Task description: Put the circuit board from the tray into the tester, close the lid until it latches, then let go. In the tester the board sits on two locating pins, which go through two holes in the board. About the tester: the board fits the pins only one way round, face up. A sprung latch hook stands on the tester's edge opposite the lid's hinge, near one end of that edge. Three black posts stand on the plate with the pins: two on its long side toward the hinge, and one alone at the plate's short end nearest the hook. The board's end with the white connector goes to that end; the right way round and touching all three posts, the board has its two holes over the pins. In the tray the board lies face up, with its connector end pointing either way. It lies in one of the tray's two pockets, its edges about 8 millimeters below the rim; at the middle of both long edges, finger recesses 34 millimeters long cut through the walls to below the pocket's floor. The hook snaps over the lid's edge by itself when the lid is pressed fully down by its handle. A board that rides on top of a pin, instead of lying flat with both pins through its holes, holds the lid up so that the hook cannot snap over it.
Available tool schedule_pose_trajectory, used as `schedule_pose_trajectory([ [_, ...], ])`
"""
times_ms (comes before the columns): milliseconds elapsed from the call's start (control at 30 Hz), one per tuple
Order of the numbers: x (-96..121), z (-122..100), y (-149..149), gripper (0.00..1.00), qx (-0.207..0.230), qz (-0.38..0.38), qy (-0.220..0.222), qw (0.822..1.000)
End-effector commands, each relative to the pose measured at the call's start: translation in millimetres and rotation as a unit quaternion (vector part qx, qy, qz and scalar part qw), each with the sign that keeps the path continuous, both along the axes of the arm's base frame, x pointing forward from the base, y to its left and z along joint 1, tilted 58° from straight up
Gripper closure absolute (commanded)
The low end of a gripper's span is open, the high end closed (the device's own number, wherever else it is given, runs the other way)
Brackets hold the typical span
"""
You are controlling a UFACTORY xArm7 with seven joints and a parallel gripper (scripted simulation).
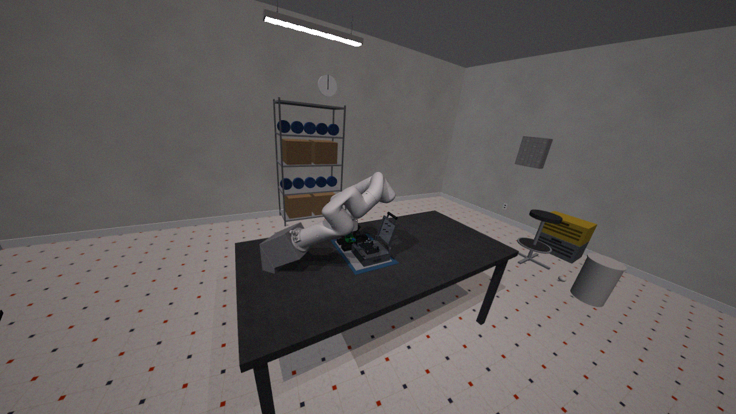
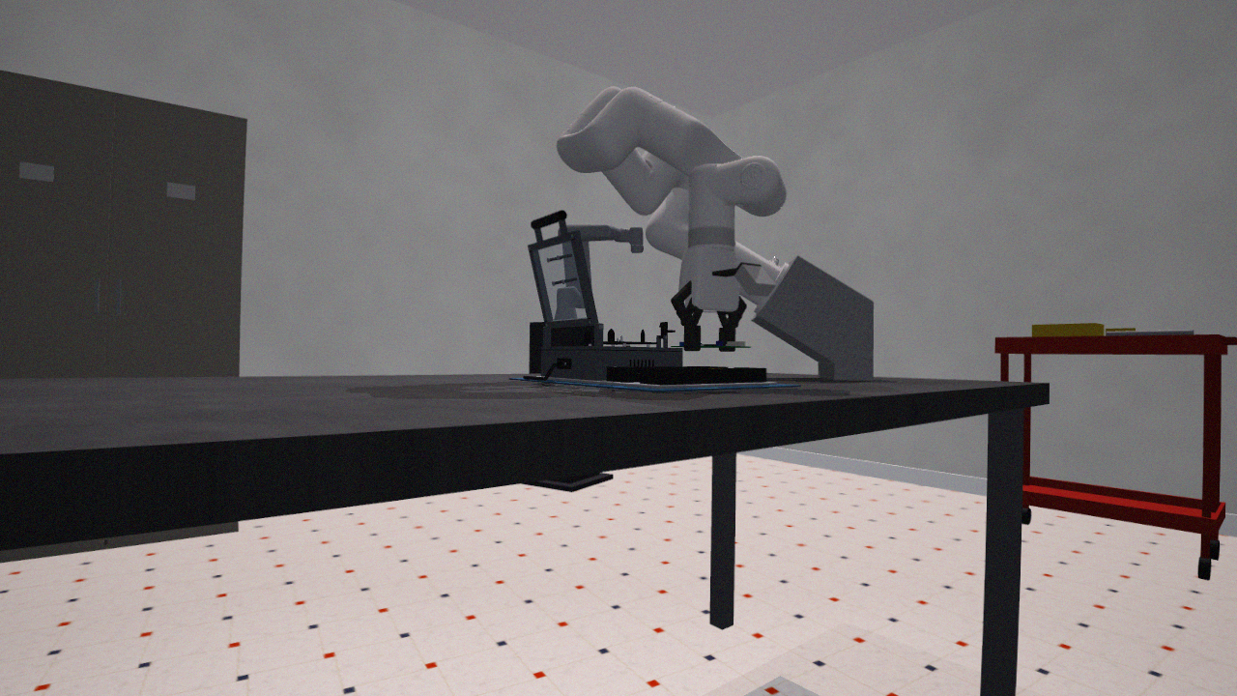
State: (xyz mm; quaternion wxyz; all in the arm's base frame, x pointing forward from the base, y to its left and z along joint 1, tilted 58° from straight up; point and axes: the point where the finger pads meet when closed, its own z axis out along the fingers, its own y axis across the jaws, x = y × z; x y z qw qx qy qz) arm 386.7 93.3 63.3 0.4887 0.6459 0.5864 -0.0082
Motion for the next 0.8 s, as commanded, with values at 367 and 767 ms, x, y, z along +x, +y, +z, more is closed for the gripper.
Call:
schedule_pose_trajectory([
  [367, -19.1, 17.1, 24.7, 0.21, 0.002, 0.003, 0.000, 1.000],
  [767, -30.4, 27.6, 37.4, 0.21, 0.002, 0.003, 0.000, 1.000],
])
